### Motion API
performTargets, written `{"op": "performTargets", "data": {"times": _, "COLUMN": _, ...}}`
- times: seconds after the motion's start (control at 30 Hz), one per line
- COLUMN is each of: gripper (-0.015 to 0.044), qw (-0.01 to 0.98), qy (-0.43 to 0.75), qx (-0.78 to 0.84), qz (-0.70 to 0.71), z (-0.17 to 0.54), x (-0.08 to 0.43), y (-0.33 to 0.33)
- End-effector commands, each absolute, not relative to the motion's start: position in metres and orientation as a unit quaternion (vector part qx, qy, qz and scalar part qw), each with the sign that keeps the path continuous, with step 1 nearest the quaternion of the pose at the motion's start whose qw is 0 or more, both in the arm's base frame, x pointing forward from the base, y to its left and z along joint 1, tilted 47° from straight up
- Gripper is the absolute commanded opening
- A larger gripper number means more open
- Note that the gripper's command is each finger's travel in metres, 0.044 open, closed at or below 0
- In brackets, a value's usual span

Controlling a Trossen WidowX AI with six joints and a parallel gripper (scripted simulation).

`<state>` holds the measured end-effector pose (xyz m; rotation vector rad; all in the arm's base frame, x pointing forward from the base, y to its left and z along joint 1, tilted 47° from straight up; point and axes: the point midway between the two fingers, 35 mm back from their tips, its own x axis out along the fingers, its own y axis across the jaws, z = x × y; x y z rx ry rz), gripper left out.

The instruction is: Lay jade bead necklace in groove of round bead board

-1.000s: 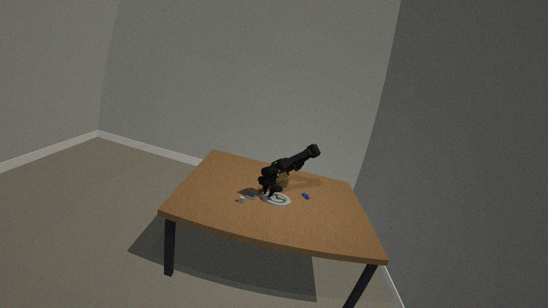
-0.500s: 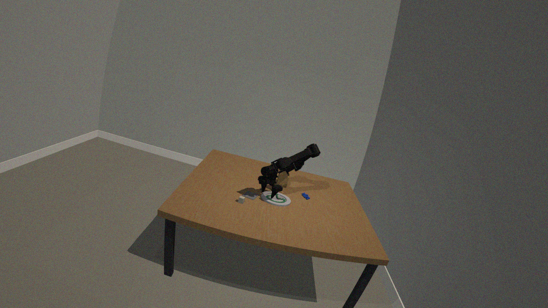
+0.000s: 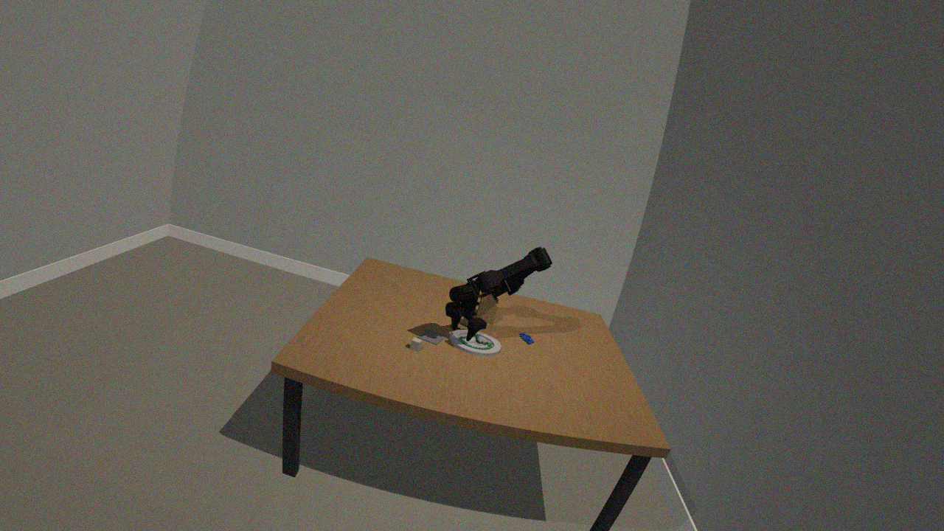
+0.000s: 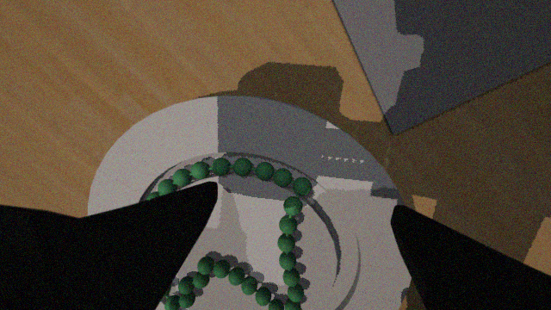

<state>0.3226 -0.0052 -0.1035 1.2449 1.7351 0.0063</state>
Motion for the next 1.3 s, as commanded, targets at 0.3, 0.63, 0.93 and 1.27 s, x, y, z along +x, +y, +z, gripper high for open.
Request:
{"op": "performTargets", "data": {"times": 0.3, "gripper": 0.0120, "qw": 0.423, "qy": 0.704, "qx": 0.565, "qz": -0.084, "z": -0.080, "x": 0.321, "y": -0.020}}
{"op": "performTargets", "data": {"times": 0.63, "gripper": 0.0120, "qw": 0.425, "qy": 0.704, "qx": 0.564, "qz": -0.082, "z": -0.086, "x": 0.321, "y": -0.014}}
{"op": "performTargets", "data": {"times": 0.93, "gripper": 0.0120, "qw": 0.423, "qy": 0.704, "qx": 0.565, "qz": -0.082, "z": -0.096, "x": 0.321, "y": -0.003}}
{"op": "performTargets", "data": {"times": 1.27, "gripper": 0.0120, "qw": 0.422, "qy": 0.704, "qx": 0.565, "qz": -0.083, "z": -0.105, "x": 0.320, "y": 0.007}}
